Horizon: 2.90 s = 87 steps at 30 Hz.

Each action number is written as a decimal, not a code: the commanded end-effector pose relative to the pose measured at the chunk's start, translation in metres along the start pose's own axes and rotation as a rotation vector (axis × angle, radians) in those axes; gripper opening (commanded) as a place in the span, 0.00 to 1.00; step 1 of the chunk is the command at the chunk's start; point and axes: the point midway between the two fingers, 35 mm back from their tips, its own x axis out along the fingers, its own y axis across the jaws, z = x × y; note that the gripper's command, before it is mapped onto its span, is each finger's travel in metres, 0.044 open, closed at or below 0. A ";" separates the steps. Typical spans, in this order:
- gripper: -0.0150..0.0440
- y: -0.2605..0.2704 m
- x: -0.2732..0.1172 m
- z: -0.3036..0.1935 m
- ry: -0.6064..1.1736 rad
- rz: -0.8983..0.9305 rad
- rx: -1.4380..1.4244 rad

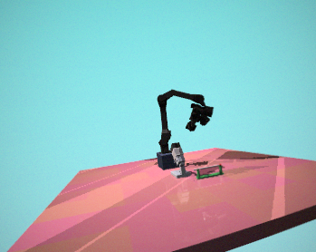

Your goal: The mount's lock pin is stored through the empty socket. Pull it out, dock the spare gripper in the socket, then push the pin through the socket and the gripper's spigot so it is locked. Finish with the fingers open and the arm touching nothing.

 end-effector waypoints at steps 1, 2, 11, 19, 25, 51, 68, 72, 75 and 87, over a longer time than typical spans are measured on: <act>0.56 -0.015 0.018 0.020 0.019 0.145 -0.034; 0.56 -0.020 0.026 0.026 0.016 0.199 -0.051; 0.56 -0.080 0.125 0.071 -0.179 0.544 -0.140; 0.56 -0.107 0.172 0.066 -0.295 0.601 -0.163; 0.56 -0.103 0.178 0.070 -0.295 0.601 -0.163; 0.56 -0.053 0.237 0.113 -0.295 0.601 -0.163; 0.56 -0.036 0.255 0.126 -0.295 0.601 -0.163; 0.56 -0.033 0.258 0.129 -0.295 0.601 -0.163; 0.56 -0.033 0.259 0.129 -0.295 0.601 -0.163; 0.25 -0.033 0.259 0.129 -0.295 0.601 -0.163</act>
